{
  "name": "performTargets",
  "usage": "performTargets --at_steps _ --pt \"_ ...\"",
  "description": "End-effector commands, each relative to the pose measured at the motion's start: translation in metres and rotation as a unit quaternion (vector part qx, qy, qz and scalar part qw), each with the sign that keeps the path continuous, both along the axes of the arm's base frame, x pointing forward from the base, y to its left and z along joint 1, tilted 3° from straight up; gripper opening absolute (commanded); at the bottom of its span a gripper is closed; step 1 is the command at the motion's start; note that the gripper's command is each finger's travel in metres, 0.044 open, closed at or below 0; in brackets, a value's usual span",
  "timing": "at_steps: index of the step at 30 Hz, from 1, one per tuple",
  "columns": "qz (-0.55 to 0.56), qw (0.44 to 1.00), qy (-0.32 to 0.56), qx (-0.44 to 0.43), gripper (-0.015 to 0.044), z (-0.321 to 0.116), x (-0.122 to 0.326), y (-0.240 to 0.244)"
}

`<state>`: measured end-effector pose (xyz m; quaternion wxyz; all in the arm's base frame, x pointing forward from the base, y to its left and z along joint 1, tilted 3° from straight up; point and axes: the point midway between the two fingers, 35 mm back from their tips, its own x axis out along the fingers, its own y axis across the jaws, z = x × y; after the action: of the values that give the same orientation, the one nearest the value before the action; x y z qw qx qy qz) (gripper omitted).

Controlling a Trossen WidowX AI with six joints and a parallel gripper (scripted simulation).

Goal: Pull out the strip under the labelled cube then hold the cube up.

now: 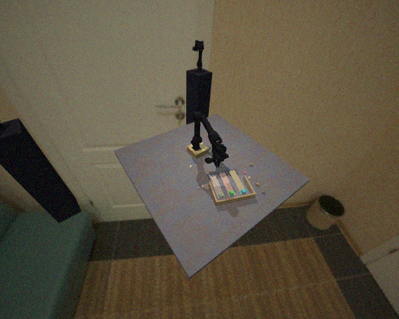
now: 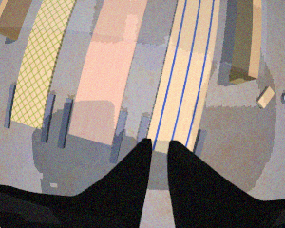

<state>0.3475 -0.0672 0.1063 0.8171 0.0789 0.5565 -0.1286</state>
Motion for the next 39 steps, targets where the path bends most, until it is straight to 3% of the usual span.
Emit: performTargets --at_steps 1,6,39 --pt "-0.045 0.994 0.094 0.029 0.0000 -0.027 0.002 -0.018" --pt "-0.079 0.981 0.170 0.050 0.0000 -0.047 0.001 -0.031" --pt "-0.079 0.981 0.170 0.050 0.0000 -0.091 0.003 -0.032"
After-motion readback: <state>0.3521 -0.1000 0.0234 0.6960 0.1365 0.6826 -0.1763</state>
